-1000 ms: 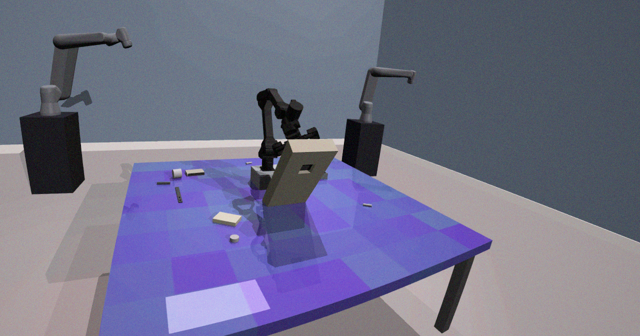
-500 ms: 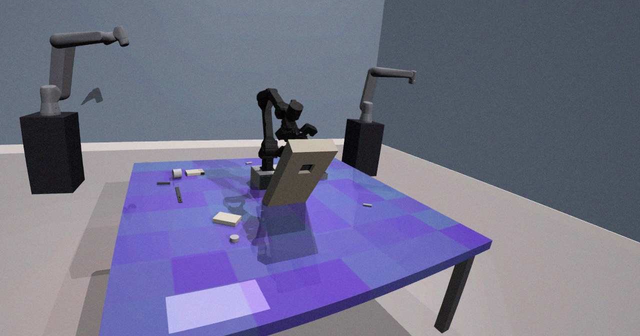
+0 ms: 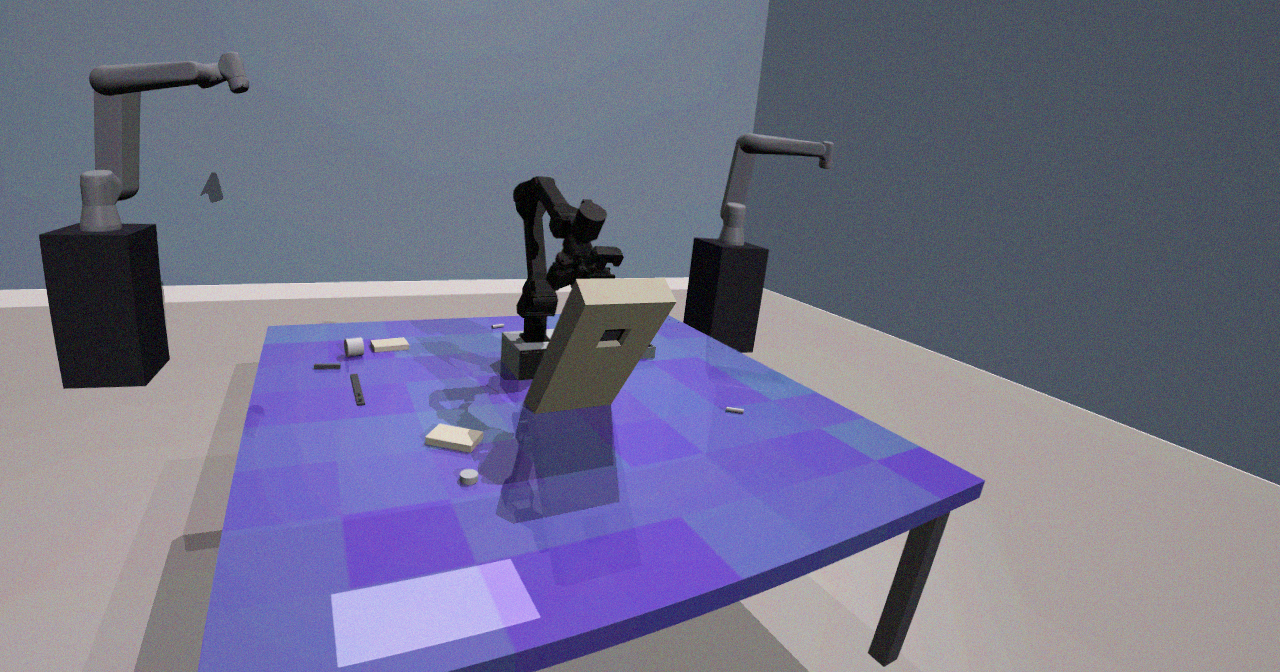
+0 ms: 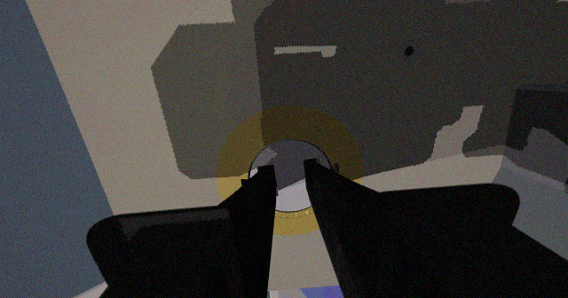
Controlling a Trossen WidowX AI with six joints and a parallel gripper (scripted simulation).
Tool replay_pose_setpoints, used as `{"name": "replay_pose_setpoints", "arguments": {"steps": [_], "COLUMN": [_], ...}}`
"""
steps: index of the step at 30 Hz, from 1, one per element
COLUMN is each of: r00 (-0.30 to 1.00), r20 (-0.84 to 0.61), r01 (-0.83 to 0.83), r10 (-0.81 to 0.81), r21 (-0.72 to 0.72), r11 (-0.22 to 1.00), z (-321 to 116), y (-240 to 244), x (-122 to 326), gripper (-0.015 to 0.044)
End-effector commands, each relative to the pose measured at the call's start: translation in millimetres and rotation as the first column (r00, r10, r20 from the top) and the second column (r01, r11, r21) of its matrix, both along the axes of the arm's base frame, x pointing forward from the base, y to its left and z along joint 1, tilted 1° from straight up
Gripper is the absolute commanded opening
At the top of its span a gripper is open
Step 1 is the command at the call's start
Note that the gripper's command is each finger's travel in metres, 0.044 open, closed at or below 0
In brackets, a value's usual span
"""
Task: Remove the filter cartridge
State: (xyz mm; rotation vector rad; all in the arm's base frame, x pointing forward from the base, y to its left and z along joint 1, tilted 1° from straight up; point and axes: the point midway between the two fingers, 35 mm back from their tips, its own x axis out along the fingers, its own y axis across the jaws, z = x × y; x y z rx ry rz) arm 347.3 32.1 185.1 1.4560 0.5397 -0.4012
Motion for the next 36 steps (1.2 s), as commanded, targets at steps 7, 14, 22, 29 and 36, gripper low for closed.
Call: {"name": "replay_pose_setpoints", "arguments": {"steps": [7, 14, 22, 29, 36], "r00": [1.0, 1.0, 1.0, 1.0, 1.0], "r20": [0.004, 0.004, 0.003, 0.003, 0.002], "r01": [-0.003, -0.019, -0.027, -0.027, -0.027], "r10": [0.003, 0.019, 0.027, 0.027, 0.027], "r21": [0.001, -0.022, -0.033, -0.033, -0.033], "r11": [1.0, 1.0, 0.999, 0.999, 0.999], "z": [17.2, 34.6, 40.1, 20.4, -0.9], "y": [-0.9, -3.2, -4.6, -5.7, -6.9], "x": [-17.9, -44.9, -60.2, -71.1, -82.1], "gripper": [0.0, 0.0, 0.0, 0.0, 0.0]}}
